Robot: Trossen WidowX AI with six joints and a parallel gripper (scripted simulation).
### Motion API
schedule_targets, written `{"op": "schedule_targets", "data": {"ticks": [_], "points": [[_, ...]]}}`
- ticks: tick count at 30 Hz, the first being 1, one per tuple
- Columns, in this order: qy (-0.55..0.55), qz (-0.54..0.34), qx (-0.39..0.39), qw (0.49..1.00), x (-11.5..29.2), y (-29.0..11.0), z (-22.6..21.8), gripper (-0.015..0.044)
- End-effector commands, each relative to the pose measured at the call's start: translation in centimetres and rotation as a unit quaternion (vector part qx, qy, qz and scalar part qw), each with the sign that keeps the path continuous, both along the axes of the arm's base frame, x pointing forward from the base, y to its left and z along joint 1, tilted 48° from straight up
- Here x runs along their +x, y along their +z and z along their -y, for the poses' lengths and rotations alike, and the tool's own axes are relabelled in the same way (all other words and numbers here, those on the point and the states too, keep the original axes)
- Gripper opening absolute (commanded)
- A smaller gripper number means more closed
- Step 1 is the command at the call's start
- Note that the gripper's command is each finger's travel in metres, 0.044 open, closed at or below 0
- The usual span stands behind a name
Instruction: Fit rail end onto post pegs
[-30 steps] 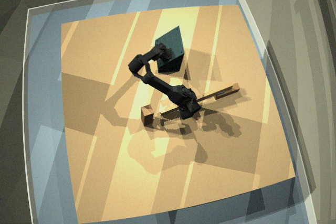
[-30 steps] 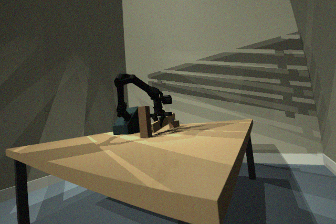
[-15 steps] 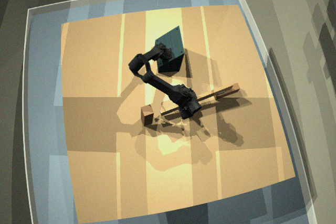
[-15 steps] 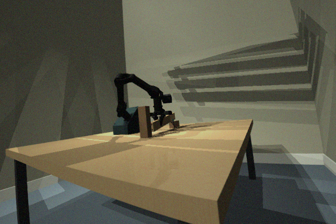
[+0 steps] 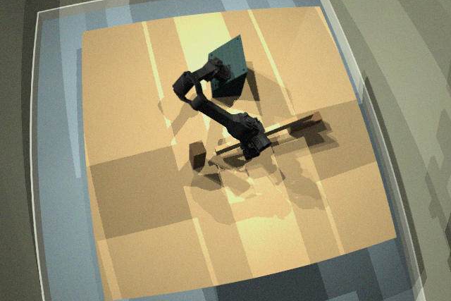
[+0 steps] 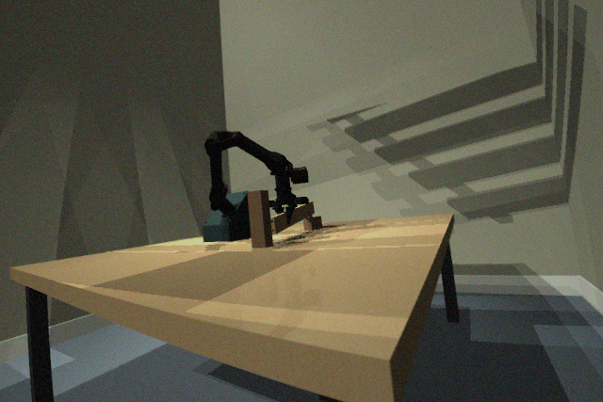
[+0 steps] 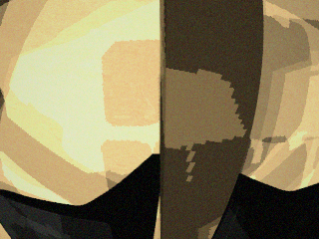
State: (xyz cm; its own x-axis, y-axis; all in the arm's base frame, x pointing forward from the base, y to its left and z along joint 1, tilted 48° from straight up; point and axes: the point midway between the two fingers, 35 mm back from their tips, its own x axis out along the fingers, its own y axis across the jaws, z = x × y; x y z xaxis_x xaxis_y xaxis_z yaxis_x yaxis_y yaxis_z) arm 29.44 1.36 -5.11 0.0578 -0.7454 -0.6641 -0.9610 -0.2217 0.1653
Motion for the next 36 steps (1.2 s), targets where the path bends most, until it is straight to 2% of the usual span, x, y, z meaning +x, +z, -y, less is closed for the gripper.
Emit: {"op": "schedule_targets", "data": {"ticks": [1,36], "points": [[0.001,0.002,0.008,1.000,0.1,0.2,-0.6,0.0000],[0.001,0.002,0.009,1.000,0.0,1.4,-1.9,0.0000]]}}
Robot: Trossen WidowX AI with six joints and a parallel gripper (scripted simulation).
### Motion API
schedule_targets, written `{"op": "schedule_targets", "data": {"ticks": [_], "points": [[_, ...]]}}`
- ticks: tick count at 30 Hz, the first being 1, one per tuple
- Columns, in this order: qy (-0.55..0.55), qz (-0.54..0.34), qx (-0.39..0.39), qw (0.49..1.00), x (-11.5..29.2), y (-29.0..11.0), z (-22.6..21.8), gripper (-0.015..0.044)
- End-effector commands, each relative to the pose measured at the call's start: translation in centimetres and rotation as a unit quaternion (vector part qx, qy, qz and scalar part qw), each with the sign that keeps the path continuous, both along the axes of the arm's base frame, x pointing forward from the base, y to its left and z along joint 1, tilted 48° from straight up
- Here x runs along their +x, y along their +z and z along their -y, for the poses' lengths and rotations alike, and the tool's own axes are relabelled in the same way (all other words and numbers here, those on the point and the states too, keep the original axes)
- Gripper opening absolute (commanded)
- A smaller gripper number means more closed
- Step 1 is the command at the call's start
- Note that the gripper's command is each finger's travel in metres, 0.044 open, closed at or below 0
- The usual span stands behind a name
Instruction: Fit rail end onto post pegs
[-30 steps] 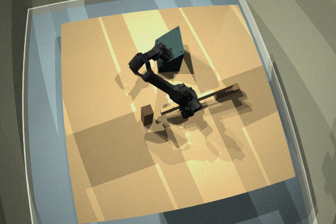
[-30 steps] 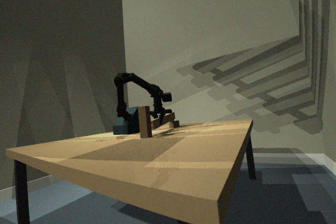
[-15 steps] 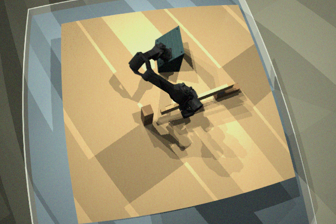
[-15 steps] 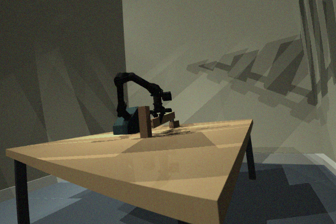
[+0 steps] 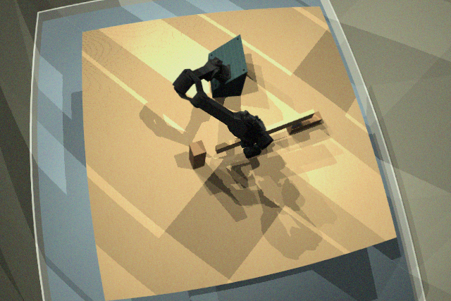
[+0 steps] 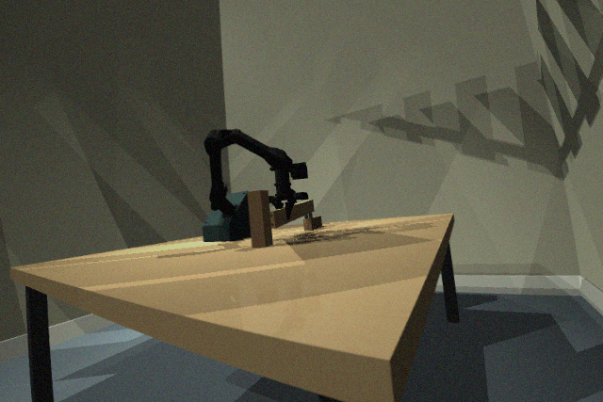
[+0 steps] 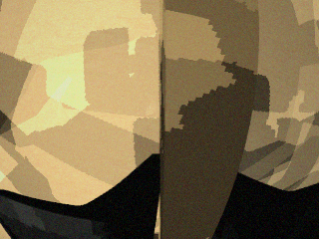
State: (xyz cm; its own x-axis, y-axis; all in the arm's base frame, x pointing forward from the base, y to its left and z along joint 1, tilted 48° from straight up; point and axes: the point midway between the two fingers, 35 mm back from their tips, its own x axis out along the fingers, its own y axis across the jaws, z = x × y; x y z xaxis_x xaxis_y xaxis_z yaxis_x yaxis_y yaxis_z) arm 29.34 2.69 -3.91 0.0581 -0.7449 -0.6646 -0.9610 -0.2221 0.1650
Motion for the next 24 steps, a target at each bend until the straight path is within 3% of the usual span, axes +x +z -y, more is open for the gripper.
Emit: {"op": "schedule_targets", "data": {"ticks": [1,24], "points": [[0.001,0.001,0.008,1.000,0.09,0.21,-0.63,0.0000],[0.001,0.001,0.008,1.000,0.03,0.69,-1.15,0.0000]]}}
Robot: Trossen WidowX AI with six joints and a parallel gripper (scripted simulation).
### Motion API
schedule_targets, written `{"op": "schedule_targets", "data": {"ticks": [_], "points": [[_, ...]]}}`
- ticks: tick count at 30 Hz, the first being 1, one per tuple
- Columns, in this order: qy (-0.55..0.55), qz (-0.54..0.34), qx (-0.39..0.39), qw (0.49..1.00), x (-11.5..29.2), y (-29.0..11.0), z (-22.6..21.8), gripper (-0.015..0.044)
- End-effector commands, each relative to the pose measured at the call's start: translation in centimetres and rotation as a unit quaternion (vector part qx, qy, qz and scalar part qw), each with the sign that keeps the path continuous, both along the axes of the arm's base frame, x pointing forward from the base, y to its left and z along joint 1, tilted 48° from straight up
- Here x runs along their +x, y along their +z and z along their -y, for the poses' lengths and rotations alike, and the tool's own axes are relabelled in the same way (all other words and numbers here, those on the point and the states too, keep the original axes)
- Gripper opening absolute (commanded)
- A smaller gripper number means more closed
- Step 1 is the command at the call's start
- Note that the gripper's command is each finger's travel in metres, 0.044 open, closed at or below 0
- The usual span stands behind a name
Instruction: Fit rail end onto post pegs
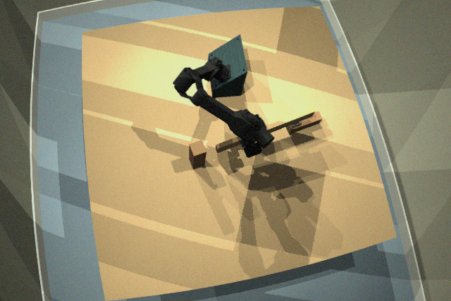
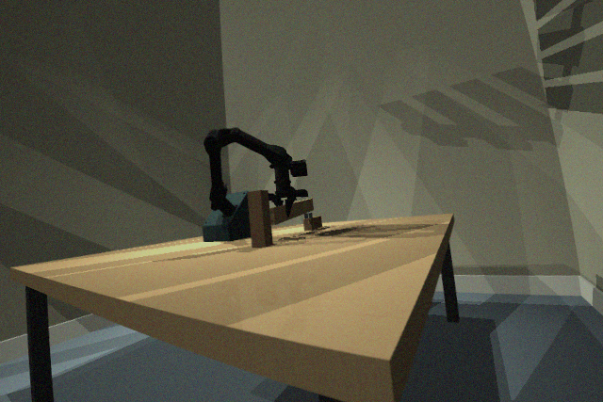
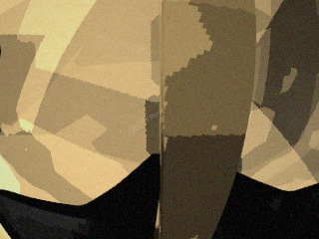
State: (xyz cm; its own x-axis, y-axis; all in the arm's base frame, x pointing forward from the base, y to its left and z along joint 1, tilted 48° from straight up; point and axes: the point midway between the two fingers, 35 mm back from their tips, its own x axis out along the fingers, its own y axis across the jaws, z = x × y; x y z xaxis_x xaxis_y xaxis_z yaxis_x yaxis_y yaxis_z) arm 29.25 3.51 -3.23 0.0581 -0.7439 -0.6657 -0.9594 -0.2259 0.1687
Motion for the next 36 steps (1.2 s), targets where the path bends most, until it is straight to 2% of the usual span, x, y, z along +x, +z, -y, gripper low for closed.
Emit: {"op": "schedule_targets", "data": {"ticks": [1,36], "points": [[-0.001,0.003,0.008,1.000,0.13,-0.03,-0.29,0.0000],[-0.001,0.003,0.008,1.000,0.08,-0.18,0.11,0.0000]]}}
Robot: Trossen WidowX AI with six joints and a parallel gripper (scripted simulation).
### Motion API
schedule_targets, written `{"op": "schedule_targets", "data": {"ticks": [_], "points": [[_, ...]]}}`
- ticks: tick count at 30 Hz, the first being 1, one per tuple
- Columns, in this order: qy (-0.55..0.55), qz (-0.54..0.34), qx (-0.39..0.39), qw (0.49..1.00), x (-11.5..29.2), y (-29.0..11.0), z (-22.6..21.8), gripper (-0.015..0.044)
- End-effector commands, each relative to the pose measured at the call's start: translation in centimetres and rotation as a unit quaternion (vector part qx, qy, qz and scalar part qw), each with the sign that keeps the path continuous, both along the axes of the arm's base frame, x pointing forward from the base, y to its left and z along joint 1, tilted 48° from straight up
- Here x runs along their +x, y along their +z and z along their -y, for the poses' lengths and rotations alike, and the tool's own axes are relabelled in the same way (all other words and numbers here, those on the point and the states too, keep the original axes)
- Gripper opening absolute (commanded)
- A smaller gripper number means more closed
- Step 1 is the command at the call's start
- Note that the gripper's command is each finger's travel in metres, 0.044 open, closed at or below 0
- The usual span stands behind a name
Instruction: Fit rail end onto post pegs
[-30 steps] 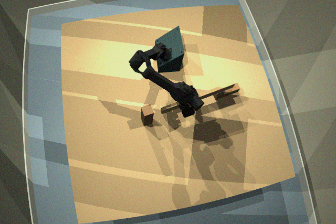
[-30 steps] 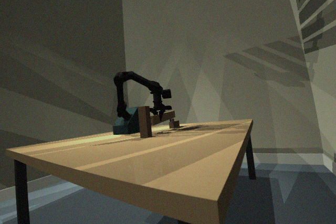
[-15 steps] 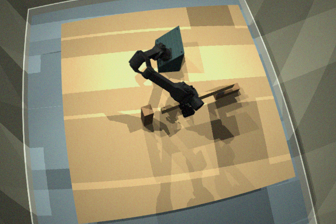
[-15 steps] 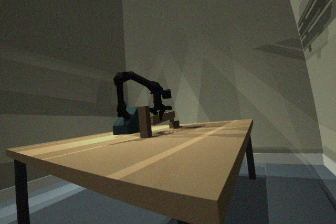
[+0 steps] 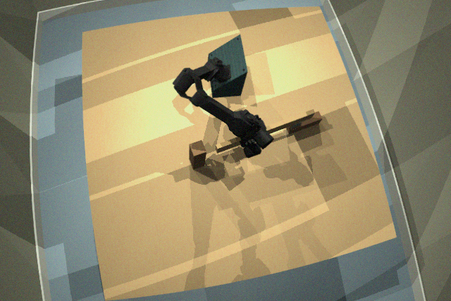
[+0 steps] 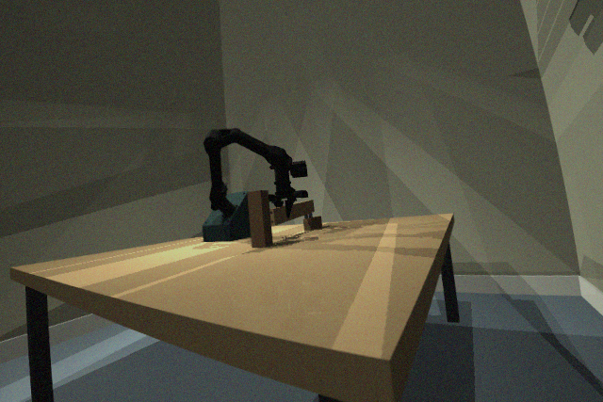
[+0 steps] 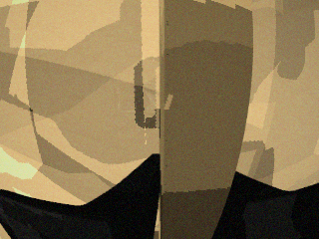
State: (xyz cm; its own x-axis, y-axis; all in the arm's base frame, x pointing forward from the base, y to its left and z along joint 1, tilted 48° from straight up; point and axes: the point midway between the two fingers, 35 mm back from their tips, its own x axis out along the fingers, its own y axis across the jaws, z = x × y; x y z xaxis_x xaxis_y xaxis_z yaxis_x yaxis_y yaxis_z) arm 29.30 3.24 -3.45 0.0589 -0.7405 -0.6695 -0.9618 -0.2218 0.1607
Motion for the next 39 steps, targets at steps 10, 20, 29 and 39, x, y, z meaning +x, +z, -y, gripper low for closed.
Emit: {"op": "schedule_targets", "data": {"ticks": [10,20,29,39], "points": [[0.002,0.000,0.005,1.000,0.09,0.30,0.03,0.0000],[0.002,0.000,0.005,1.000,0.17,0.58,0.17,0.0000],[0.002,0.000,0.005,1.000,0.26,0.79,0.35,0.0000],[0.002,0.000,0.005,1.000,0.35,0.95,0.60,0.0000]]}}
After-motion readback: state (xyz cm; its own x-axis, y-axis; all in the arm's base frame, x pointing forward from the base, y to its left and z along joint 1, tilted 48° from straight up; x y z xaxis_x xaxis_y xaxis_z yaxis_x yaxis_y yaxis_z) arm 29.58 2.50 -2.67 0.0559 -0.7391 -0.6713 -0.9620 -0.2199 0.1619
